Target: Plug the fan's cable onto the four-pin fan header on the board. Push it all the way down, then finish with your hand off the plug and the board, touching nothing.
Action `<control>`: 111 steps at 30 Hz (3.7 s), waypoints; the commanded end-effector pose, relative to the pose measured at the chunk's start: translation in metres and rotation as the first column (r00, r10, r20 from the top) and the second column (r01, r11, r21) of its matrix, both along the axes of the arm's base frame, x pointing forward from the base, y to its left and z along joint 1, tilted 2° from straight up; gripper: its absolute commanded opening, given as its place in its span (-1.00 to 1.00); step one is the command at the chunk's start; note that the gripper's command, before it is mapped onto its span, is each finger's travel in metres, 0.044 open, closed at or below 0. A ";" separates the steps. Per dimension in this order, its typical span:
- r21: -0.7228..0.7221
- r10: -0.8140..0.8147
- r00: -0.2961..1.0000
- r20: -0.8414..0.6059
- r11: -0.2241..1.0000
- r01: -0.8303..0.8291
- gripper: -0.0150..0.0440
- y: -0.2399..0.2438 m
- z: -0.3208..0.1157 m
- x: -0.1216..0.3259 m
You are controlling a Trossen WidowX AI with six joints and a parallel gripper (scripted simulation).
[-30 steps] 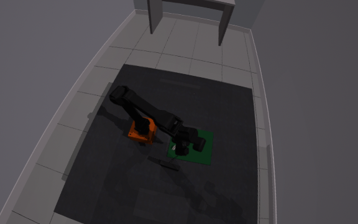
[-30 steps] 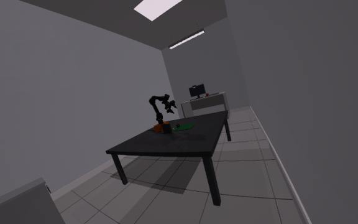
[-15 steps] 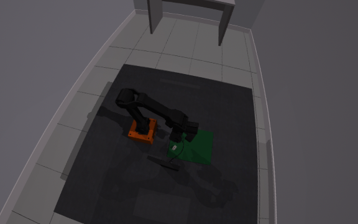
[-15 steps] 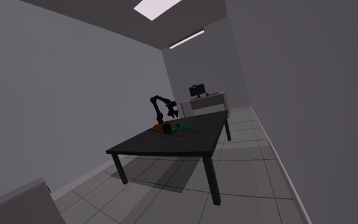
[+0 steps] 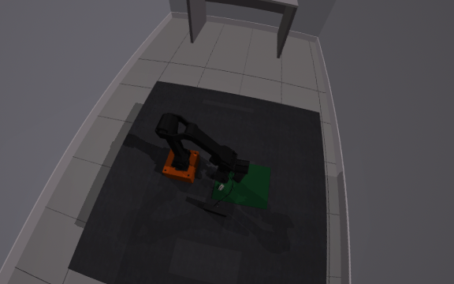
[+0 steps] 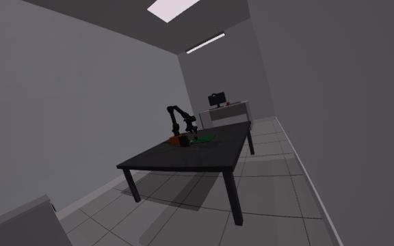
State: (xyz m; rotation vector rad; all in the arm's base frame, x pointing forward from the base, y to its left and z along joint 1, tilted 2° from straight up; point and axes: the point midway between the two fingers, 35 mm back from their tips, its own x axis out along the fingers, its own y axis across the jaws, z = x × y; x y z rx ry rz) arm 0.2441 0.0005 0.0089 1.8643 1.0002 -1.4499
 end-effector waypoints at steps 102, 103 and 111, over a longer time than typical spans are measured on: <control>0.003 -0.003 1.000 0.002 1.000 0.003 -0.49 0.000 0.000 0.005; 0.003 -0.003 1.000 0.002 1.000 0.003 -0.49 0.000 0.003 0.005; 0.004 -0.004 1.000 0.001 1.000 0.004 -0.49 0.000 0.029 0.002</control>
